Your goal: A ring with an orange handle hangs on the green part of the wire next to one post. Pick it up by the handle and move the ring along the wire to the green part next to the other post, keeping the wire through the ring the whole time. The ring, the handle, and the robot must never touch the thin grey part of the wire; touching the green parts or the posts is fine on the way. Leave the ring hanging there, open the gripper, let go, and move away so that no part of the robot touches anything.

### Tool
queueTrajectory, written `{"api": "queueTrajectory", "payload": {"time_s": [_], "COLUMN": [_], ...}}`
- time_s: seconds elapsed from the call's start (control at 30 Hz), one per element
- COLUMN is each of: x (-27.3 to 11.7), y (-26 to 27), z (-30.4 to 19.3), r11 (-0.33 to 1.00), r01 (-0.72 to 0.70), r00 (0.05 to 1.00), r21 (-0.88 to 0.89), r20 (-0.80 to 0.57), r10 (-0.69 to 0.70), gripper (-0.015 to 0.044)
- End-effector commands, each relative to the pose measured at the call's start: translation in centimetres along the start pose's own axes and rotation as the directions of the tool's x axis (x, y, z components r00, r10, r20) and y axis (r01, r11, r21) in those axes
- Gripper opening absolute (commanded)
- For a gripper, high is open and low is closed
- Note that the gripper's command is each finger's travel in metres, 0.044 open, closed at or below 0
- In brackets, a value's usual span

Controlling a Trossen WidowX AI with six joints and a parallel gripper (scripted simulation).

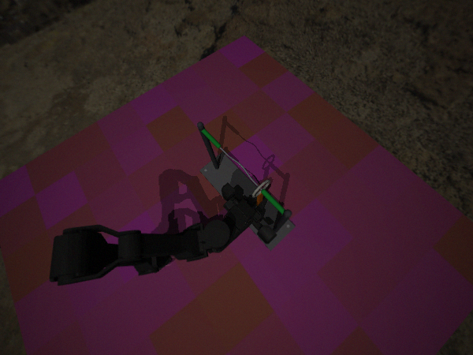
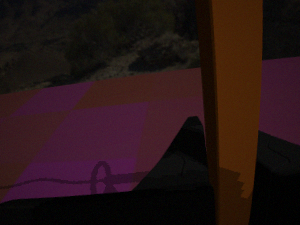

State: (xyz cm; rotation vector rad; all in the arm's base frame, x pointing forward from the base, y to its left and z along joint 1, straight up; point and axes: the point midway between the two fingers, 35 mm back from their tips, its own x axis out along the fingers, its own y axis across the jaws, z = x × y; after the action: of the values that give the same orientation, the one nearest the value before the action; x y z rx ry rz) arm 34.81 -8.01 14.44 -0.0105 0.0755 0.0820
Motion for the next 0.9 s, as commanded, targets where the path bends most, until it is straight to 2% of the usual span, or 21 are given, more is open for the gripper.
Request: {"api": "queueTrajectory", "payload": {"time_s": [0.0, 0.87], "x": [0.0, 0.1], "y": [0.5, 4.8], "z": [0.2, 0.4], "r11": [1.0, 0.987], "r01": [0.003, 0.03], "r00": [1.0, 0.999], "r21": [0.007, 0.159], "r20": [0.006, 0.009], "r10": [-0.003, -0.031], "gripper": [-0.015, -0.015]}}
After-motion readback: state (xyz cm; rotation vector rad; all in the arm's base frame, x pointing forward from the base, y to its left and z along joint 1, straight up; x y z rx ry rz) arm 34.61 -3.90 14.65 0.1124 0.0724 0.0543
